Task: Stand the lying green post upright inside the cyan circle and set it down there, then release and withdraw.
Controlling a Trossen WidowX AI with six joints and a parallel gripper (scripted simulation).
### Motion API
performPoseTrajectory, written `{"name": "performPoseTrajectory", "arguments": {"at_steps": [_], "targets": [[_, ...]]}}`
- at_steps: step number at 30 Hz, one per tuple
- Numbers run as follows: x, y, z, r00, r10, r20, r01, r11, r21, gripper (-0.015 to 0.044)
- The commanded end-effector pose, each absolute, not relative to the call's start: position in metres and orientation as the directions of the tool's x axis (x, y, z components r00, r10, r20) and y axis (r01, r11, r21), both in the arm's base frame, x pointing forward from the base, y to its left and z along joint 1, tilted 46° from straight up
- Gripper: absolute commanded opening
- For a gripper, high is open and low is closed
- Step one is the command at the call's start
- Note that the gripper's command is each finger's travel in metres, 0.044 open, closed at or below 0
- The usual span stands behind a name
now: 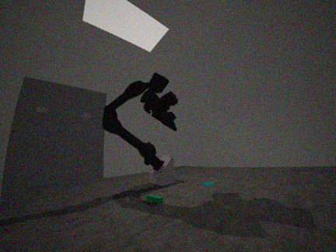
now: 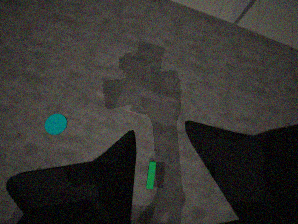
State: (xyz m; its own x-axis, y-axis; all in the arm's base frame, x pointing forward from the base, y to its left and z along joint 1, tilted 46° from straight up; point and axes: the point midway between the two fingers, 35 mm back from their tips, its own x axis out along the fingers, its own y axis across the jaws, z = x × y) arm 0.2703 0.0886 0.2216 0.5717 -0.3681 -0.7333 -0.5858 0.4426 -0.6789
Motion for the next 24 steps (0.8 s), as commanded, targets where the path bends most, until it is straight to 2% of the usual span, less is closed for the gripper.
{"name": "performPoseTrajectory", "arguments": {"at_steps": [1, 18, 24], "targets": [[0.27, 0.066, 0.207, 0.502, -0.453, -0.737, -0.549, 0.492, -0.676, 0.0233], [0.25, -0.024, 0.165, 0.153, -0.695, -0.703, -0.343, 0.63, -0.697, 0.0233], [0.247, -0.031, 0.163, 0.123, -0.707, -0.697, -0.325, 0.635, -0.701, 0.0233]]}}
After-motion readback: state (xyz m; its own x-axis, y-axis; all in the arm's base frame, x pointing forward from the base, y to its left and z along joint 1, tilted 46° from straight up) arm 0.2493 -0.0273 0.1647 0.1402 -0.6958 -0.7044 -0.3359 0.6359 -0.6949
